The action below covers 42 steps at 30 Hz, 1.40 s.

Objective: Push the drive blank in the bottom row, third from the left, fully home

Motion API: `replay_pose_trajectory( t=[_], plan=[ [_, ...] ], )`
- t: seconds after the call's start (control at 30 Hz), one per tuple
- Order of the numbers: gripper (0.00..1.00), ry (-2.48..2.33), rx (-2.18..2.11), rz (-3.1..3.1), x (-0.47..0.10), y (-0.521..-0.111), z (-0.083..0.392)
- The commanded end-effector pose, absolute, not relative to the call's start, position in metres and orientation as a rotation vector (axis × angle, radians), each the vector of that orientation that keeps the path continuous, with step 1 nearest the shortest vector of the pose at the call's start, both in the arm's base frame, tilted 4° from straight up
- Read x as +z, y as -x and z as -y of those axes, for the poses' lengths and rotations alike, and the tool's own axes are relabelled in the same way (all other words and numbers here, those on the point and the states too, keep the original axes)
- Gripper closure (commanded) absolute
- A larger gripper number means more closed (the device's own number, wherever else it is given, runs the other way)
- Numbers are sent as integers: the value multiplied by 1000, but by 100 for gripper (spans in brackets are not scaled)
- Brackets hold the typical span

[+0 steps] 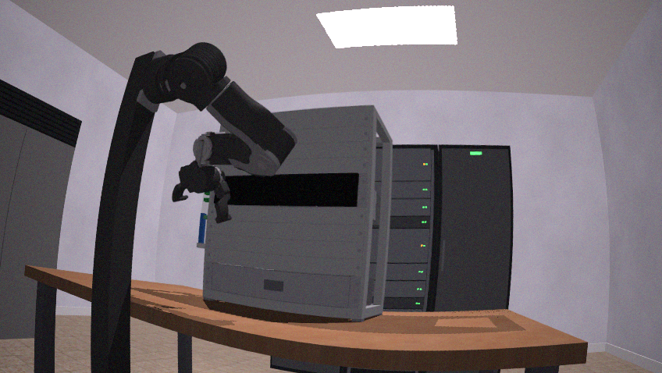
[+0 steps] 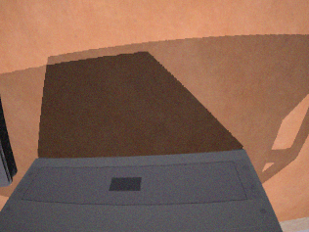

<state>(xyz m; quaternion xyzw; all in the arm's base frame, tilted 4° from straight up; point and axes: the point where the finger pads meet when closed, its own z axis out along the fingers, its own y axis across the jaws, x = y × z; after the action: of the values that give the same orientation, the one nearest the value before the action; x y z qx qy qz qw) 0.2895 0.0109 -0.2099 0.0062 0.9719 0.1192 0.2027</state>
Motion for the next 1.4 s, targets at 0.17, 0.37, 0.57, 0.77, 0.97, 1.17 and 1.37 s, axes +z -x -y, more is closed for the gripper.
replay_pose_trajectory(
  t=[0.17, 0.37, 0.57, 0.77, 0.97, 1.17, 1.37],
  plan=[
    [0, -104, 487, -2702, -207, -286, -20],
    [0, -250, 722, -2665, -202, -282, -30],
    [0, -436, 947, -2580, -194, -282, -32],
    [0, -575, 1078, -2495, -188, -285, -27],
    [0, -779, 1247, -2314, -177, -293, -12],
    [0, -958, 1348, -2100, -166, -301, 15],
    [0, -1054, 1373, -1957, -159, -304, 37]
  ],
)
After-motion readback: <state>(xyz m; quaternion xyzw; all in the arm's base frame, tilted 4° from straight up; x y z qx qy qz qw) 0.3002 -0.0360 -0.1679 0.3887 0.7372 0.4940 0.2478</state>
